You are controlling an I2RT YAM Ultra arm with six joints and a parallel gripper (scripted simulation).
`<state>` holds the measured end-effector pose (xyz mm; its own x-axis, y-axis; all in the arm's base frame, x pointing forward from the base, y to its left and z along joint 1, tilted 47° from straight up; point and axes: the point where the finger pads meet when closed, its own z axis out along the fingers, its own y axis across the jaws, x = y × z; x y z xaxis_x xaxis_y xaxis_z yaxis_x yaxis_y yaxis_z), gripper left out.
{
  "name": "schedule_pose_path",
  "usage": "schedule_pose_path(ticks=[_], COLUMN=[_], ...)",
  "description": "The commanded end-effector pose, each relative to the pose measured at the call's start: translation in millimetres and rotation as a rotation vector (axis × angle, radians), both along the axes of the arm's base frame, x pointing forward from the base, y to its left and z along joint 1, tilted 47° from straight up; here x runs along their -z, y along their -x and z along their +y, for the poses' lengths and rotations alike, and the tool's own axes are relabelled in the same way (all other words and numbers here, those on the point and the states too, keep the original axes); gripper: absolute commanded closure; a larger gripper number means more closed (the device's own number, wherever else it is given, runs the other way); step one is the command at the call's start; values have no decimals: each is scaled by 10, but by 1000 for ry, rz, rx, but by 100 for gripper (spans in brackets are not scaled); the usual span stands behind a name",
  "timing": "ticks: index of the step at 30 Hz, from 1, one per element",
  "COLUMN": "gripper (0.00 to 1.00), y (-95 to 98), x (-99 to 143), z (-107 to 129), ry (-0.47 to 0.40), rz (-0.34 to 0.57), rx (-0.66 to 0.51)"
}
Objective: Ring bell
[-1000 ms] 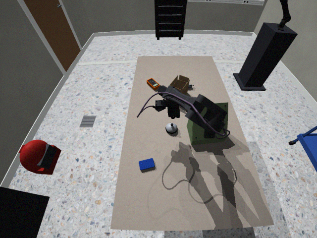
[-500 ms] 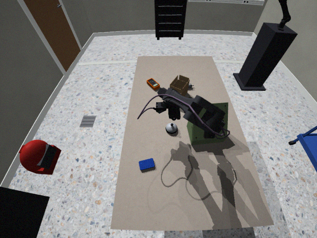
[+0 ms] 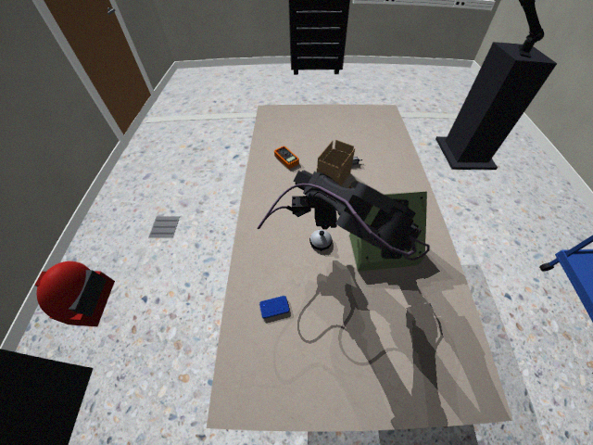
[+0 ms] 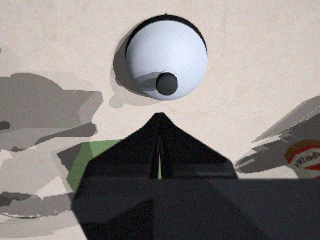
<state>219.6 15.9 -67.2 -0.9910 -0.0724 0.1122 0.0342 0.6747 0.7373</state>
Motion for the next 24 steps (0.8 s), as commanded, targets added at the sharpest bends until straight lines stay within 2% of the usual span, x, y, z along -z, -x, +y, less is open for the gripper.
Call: schedule_pose_path(ticks=[1,4,5,10,24], gripper=[100,100,100,100,100], y=[-44,-41,-108,-34,-55], x=[91,102,48,154,176], z=[34,45,-20,101,110], ry=[1,1,16,1,6], rz=[-21,-21,-54,-20,-31], rx=[32,32,52,32,45])
